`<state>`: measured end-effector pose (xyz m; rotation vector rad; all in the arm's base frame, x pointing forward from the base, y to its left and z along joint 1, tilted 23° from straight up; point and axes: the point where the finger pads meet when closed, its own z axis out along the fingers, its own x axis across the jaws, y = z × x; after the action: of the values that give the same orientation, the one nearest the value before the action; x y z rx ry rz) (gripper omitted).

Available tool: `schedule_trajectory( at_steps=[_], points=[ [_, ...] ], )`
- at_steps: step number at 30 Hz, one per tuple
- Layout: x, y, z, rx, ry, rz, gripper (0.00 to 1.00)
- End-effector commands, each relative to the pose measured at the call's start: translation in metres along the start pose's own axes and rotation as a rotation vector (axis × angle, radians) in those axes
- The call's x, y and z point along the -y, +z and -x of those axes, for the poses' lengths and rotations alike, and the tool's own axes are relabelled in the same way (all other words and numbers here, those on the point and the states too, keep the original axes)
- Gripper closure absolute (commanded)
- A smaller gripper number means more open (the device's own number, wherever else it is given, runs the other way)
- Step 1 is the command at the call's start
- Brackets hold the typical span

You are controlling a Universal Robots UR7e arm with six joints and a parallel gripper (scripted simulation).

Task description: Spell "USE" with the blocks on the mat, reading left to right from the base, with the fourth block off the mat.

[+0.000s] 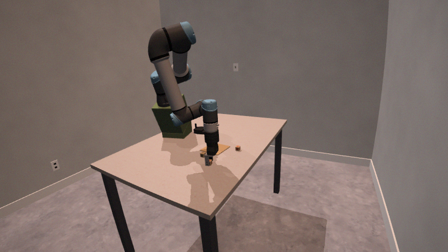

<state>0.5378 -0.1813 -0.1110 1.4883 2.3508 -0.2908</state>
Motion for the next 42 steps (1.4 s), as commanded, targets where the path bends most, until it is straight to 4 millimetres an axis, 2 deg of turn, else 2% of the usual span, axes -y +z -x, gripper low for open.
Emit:
schedule_trajectory(
  at_steps=[1, 40, 41, 42],
  points=[
    [-0.0004, 0.0068, 0.0003, 0.001, 0.000, 0.001, 0.00],
    [-0.0004, 0.0080, 0.0003, 0.001, 0.000, 0.001, 0.00],
    [-0.0004, 0.0080, 0.0003, 0.001, 0.000, 0.001, 0.21],
    [-0.0004, 0.0080, 0.0003, 0.001, 0.000, 0.001, 0.21]
  ],
)
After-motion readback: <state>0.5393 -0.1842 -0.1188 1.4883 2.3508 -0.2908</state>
